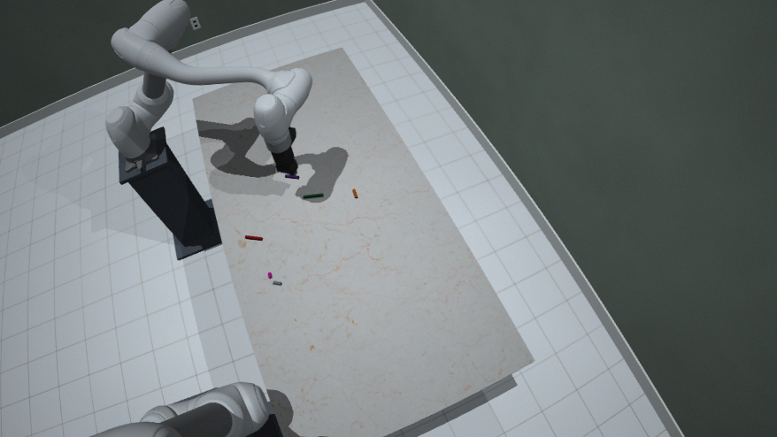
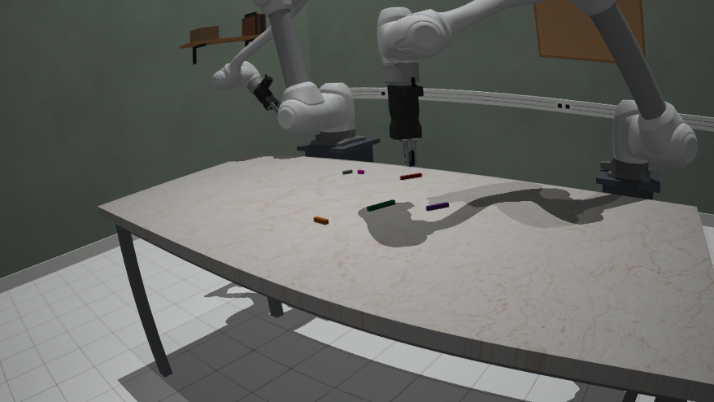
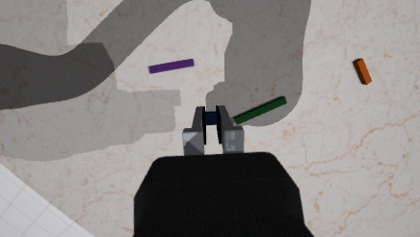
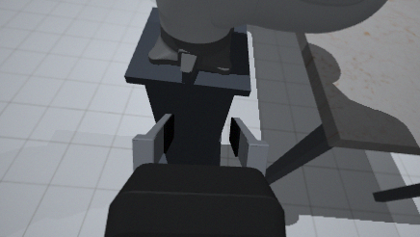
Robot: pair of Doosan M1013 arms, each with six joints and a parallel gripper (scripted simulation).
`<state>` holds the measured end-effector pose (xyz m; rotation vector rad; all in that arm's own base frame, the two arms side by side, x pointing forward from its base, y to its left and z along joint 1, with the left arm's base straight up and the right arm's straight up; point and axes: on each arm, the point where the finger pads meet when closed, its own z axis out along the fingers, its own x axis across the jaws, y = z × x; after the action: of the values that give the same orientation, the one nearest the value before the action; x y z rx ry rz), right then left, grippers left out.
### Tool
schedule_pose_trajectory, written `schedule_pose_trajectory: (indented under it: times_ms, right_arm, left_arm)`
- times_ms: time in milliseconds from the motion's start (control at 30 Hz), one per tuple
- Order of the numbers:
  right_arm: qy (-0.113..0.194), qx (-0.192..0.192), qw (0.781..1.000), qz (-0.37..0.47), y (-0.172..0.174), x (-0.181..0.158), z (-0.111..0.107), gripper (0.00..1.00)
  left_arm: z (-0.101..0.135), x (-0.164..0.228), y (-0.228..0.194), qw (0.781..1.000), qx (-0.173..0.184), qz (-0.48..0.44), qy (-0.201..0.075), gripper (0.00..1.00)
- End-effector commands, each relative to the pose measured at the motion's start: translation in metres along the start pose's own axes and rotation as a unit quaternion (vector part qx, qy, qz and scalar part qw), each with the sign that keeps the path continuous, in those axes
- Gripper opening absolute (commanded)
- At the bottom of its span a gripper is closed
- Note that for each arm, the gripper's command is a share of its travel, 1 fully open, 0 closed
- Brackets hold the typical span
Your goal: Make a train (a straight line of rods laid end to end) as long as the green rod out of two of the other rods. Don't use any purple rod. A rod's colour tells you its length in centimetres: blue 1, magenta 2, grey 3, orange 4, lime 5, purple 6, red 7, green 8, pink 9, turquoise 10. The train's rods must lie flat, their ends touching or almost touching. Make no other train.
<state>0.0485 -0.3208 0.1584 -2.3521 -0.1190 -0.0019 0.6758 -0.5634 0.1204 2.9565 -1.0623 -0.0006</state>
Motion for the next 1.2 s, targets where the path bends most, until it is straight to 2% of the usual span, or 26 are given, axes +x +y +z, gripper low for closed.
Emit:
schedule_pose_trajectory:
  times_ms: [0,233,300,367,633,1167]
  right_arm:
    - [0.0,-0.001,1.0,0.0,0.0,0.0,-0.001,1.0]
    - [0.0,-0.001,1.0,0.0,0.0,0.0,-0.001,1.0]
    - [0.0,-0.001,1.0,0.0,0.0,0.0,-0.001,1.0]
    - [0.0,-0.001,1.0,0.0,0.0,0.0,-0.001,1.0]
    - [0.0,-0.001,1.0,0.0,0.0,0.0,-0.001,1.0]
    - [0.0,-0.001,1.0,0.0,0.0,0.0,-0.001,1.0]
  left_arm:
    - [-0.002,0.0,0.0,1.0,0.0,0.0,0.001,0.24]
    - [-0.003,-0.011,0.0,1.0,0.0,0.01,0.001,0.24]
    - [-0.004,-0.053,0.001,0.999,0.0,0.043,0.001,0.24]
    - [-0.005,-0.064,0.001,0.999,0.0,0.052,0.001,0.24]
    - [-0.002,-0.161,0.001,0.993,0.0,0.122,0.001,0.24]
    - [-0.001,-0.164,0.001,0.992,0.0,0.123,0.001,0.24]
